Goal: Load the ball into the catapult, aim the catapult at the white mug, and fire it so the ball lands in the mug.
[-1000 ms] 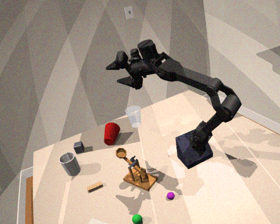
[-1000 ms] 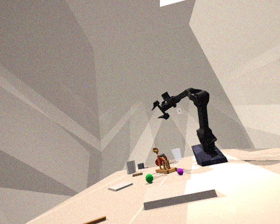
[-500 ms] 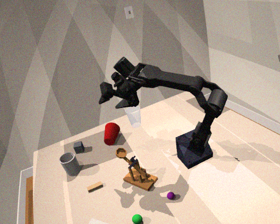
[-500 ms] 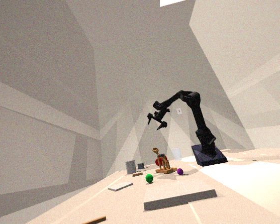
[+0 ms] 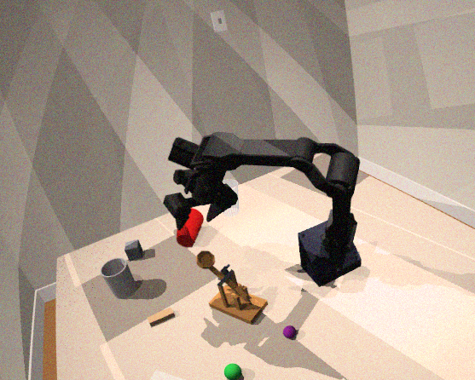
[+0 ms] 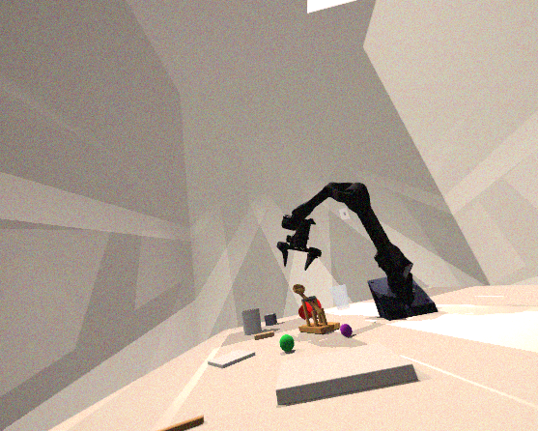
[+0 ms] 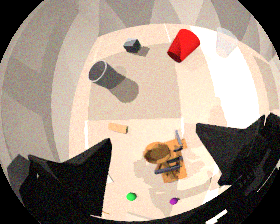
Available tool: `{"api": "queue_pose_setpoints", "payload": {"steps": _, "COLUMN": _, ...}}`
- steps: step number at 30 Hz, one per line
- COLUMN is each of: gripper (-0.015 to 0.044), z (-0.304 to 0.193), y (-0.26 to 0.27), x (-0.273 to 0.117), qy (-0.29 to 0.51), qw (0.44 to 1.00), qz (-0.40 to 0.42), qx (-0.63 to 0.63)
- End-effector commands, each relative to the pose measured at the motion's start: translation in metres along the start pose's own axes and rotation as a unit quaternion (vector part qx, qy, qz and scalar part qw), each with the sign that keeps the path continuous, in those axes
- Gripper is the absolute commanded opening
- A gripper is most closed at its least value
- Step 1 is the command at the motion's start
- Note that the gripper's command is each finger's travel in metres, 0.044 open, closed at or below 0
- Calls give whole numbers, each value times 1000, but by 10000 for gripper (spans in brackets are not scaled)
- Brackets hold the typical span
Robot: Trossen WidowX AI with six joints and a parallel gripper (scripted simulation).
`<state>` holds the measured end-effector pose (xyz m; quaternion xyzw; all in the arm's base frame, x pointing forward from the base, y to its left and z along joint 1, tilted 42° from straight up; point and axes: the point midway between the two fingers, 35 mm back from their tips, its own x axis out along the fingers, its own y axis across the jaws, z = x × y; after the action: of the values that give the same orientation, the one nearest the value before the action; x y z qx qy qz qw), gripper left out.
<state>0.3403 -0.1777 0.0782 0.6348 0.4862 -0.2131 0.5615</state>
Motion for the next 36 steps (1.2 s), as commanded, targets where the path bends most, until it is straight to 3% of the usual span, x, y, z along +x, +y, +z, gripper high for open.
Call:
{"api": "queue_pose_setpoints", "payload": {"steps": 1, "gripper": 440, "z": -18, "y": 1, "x": 12, "qy": 41, "qw": 999, "qz": -25, "qx": -26}}
{"api": "queue_pose_setpoints", "payload": {"steps": 14, "gripper": 440, "z": -96, "y": -7, "x": 46, "qy": 209, "qw": 963, "qz": -126, "qx": -111}}
{"api": "queue_pose_setpoints", "payload": {"steps": 18, "gripper": 440, "z": -105, "y": -8, "x": 48, "qy": 228, "qw": 957, "qz": -137, "qx": -120}}
{"api": "queue_pose_setpoints", "payload": {"steps": 34, "gripper": 20, "z": -105, "y": -8, "x": 48, "qy": 228, "qw": 957, "qz": -137, "qx": -120}}
{"api": "queue_pose_setpoints", "payload": {"steps": 36, "gripper": 0, "z": -105, "y": -8, "x": 48, "qy": 228, "qw": 957, "qz": -137, "qx": -120}}
